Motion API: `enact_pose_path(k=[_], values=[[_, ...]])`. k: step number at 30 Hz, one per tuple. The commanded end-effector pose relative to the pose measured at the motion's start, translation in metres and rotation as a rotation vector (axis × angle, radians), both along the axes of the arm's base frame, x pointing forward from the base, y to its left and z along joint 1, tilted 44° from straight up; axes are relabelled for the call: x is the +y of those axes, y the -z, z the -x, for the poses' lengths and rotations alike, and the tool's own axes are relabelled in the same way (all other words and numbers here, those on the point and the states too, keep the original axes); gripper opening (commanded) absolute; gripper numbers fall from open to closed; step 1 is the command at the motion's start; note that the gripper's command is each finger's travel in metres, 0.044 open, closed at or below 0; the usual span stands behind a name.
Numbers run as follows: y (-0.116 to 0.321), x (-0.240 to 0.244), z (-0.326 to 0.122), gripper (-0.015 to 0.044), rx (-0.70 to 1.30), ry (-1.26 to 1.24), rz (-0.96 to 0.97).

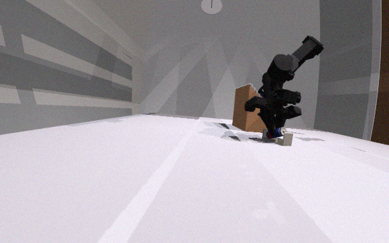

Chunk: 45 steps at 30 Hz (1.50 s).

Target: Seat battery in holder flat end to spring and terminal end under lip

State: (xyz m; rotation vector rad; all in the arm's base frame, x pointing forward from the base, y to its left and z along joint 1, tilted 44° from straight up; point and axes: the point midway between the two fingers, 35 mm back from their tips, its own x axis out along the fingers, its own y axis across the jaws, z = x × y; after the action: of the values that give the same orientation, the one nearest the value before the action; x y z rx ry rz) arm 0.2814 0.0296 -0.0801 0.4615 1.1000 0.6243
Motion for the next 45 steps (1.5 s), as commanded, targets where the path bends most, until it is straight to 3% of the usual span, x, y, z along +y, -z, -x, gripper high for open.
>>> enact_pose_path(k=[1,45], values=[[0.0069,-0.0022,0.0022,0.0085,0.028,-0.014,0.031],[0.0044,0.0072,-0.0009,0.0085,0.236,-0.212,0.111]])
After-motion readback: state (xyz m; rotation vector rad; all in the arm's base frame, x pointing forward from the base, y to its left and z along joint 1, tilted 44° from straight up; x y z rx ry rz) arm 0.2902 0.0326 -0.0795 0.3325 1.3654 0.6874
